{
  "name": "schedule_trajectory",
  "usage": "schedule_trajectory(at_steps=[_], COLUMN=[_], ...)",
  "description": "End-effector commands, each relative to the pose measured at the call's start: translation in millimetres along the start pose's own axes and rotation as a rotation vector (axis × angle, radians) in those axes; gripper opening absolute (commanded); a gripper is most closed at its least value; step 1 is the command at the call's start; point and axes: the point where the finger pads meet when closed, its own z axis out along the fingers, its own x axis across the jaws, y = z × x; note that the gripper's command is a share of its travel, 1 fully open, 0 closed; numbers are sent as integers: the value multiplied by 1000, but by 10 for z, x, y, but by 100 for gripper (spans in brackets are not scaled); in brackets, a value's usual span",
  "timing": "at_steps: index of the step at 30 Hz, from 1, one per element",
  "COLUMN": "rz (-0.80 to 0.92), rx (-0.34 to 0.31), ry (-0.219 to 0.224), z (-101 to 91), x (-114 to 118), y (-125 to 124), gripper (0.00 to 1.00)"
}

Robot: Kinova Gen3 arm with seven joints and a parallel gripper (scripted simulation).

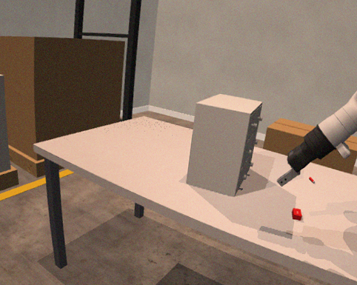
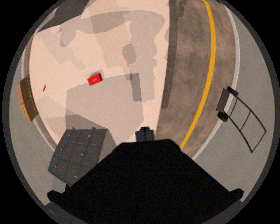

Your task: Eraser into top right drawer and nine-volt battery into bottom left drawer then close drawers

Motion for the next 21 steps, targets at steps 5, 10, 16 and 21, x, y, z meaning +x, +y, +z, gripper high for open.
schedule_trajectory(at_steps=[5, 10, 16, 21], rz=[-6, -5, -5, -6], rx=[-191, -308, -388, -460], ry=[-10, -14, -9, -10], z=[217, 349, 433, 506], x=[-77, -85, -69, -68], y=[-61, -91, -95, -97], gripper=[0, 0, 0, 0])
